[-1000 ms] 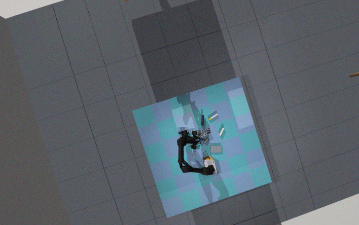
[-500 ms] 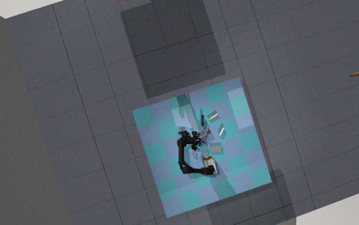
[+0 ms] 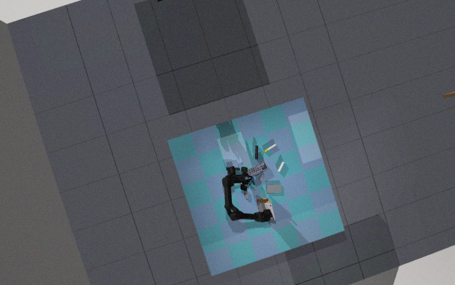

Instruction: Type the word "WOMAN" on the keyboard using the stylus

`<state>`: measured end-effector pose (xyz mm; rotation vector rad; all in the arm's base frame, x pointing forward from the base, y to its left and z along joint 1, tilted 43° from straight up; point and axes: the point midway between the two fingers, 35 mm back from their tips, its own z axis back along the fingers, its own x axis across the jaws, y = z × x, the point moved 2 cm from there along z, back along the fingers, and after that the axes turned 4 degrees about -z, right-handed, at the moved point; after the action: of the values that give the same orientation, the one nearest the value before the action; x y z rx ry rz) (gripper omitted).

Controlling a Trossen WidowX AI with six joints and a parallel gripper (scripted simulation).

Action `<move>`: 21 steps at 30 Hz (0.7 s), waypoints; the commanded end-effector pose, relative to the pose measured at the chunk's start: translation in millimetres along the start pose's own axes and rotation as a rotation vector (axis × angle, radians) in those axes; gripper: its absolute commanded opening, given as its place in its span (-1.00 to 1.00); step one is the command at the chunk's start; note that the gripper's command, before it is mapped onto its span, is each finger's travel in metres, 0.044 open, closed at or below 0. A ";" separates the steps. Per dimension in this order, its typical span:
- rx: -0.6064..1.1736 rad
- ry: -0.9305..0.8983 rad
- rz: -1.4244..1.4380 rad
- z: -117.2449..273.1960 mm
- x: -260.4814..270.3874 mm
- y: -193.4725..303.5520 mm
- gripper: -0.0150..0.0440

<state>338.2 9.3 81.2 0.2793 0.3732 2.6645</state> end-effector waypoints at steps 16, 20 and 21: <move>-0.002 -0.003 -0.005 -3.9 -0.1 -7.6 -0.22; -0.002 -0.003 -0.005 -3.5 0.8 -7.7 -0.22; -0.002 -0.003 -0.005 -3.5 0.8 -7.7 -0.22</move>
<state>339.8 14.8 75.4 0.2840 0.3748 2.6642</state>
